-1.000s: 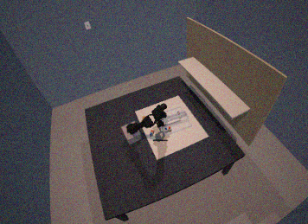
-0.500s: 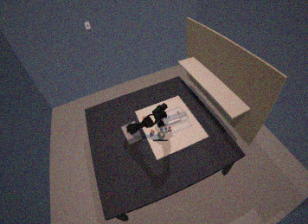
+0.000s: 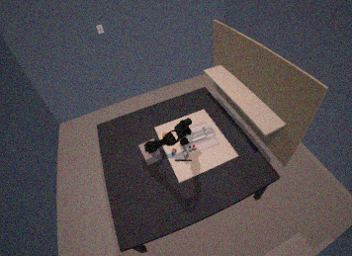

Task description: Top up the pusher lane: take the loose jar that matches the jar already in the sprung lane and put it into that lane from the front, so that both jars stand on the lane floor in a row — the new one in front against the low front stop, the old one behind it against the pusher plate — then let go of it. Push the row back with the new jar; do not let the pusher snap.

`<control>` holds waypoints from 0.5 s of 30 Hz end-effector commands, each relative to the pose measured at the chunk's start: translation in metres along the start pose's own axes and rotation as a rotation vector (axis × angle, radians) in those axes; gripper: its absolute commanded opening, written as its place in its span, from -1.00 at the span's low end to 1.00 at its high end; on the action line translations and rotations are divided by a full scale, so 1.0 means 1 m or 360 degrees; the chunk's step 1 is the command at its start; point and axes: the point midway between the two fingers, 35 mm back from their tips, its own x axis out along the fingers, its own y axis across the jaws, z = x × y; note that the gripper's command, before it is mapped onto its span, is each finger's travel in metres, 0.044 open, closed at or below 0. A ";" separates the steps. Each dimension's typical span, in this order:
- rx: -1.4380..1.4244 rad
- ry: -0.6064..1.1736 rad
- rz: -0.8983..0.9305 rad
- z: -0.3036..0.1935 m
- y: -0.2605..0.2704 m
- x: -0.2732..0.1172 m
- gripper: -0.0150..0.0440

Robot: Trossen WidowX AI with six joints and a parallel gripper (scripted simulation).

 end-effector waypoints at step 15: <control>0.0015 -0.0025 0.0003 0.015 0.000 -0.002 -0.49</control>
